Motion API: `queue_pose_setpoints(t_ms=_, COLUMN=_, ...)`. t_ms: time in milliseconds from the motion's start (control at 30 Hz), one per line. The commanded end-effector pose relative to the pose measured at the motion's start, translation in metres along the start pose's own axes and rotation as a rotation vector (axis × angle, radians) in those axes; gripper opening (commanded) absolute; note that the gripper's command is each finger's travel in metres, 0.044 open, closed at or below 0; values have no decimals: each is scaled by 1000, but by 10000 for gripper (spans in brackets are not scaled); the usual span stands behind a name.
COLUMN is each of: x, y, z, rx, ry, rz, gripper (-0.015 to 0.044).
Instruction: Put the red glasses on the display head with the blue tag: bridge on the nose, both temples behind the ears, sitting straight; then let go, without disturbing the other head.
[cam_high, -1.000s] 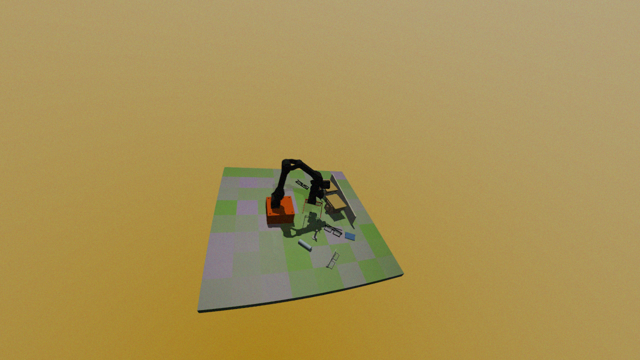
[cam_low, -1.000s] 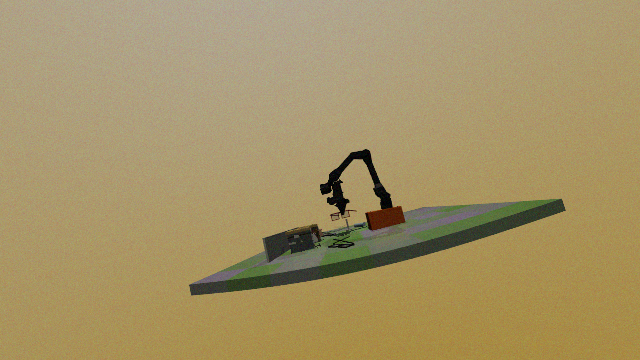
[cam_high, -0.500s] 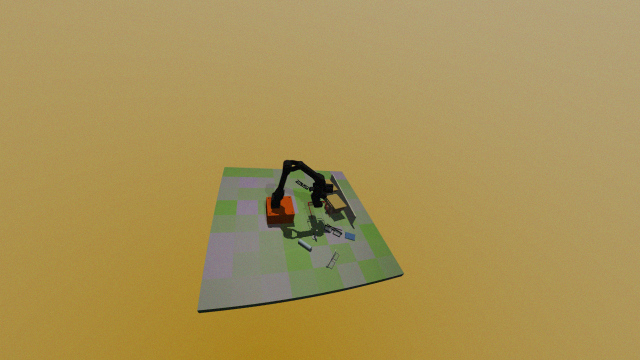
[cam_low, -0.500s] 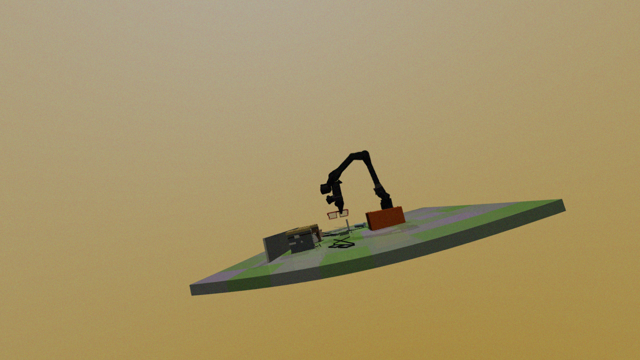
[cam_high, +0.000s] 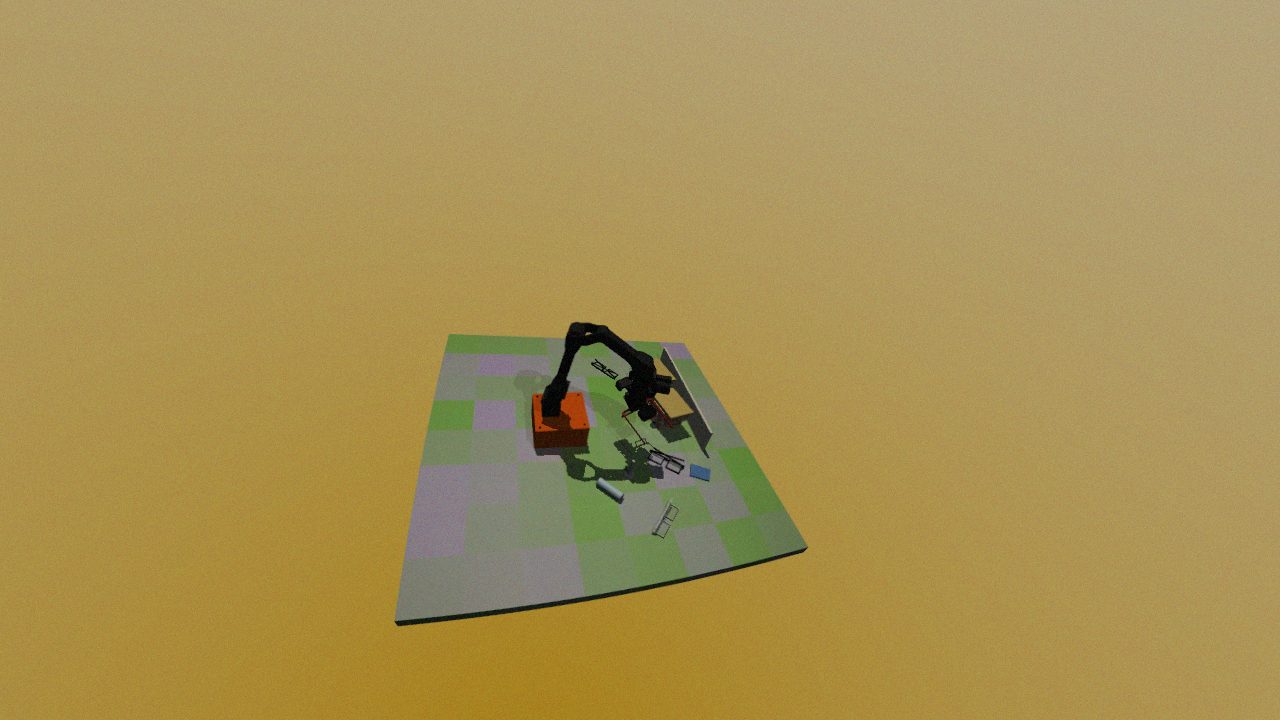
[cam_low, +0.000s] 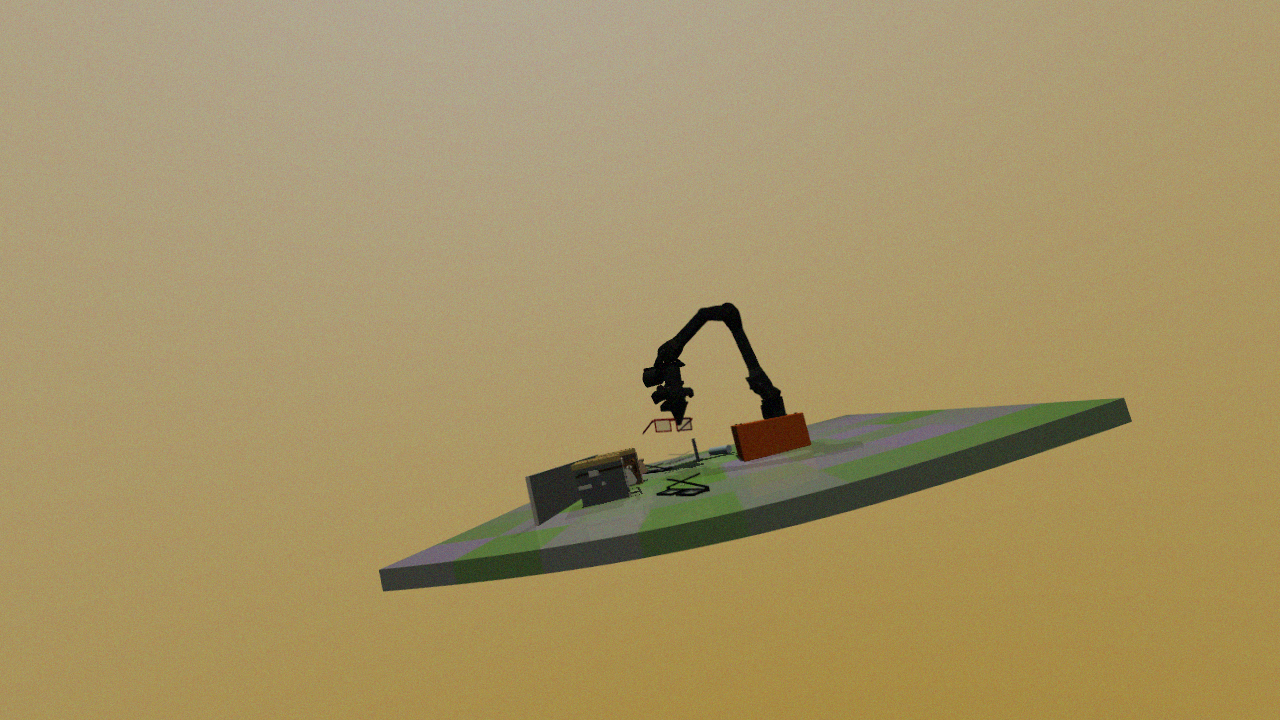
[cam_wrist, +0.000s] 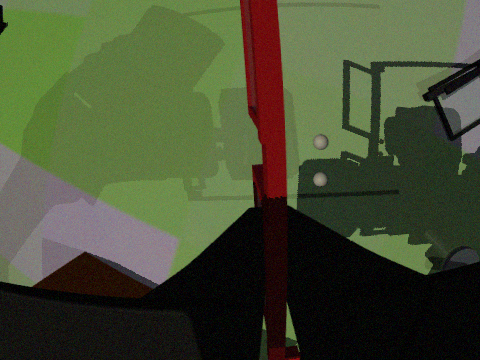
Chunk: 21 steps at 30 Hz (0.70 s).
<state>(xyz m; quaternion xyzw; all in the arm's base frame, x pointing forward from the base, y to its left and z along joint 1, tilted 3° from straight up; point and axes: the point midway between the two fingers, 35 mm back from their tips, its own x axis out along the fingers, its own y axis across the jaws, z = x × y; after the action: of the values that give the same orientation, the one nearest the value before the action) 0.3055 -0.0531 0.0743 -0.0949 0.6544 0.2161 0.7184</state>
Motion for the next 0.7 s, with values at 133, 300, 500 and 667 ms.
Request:
queue_pose_setpoints(t_ms=133, x=-13, y=-19, z=-2, rx=-212, ry=-58, rz=6, gripper=0)
queue_pose_setpoints(t_ms=300, x=-20, y=-30, z=-6, rx=-341, ry=-89, rz=3, gripper=0)
queue_pose_setpoints(t_ms=500, x=-28, y=-44, z=-11, rx=-496, ry=-127, rz=-10, gripper=0)
queue_pose_setpoints(t_ms=667, x=-35, y=-55, z=-17, rx=-625, ry=-157, rz=-28, gripper=0)
